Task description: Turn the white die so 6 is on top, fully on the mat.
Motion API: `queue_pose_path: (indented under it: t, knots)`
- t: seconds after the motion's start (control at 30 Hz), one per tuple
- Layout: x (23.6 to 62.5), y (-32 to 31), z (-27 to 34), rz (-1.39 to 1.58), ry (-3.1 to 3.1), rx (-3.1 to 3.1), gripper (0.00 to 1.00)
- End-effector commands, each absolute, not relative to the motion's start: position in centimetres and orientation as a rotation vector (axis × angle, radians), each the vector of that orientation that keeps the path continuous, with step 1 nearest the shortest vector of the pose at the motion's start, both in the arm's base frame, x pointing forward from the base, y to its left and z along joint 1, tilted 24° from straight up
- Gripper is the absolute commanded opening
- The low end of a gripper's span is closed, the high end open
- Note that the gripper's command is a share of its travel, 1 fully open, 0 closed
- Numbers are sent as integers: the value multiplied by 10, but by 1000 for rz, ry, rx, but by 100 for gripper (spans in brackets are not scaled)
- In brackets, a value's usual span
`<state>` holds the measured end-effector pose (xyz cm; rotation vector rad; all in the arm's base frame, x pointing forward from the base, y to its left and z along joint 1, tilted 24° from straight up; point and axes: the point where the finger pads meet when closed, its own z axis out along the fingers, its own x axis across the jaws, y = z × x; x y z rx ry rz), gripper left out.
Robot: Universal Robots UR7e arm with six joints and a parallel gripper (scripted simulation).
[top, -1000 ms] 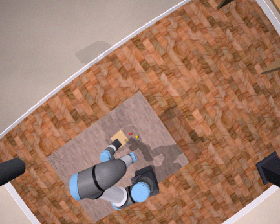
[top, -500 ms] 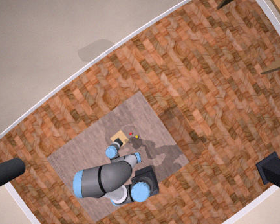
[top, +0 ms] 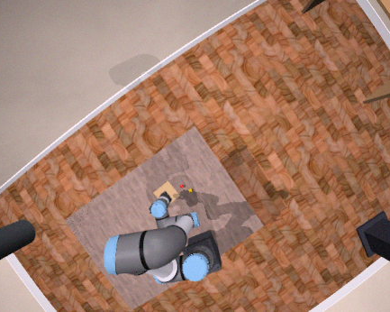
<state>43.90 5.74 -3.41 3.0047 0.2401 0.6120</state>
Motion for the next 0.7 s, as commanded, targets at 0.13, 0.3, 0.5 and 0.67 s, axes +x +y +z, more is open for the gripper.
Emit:
queue_pose_path:
  t: [0.13, 0.3, 0.5, 0.67]
  knots:
    - [439, 56, -37, 598, 294, 3114, 40]
    - [439, 54, -36, 612, 327, 3200, 40]
    - [440, 53, -34, 627, 340, 3238, 40]
    - [440, 53, -33, 630, 342, 3246, 40]
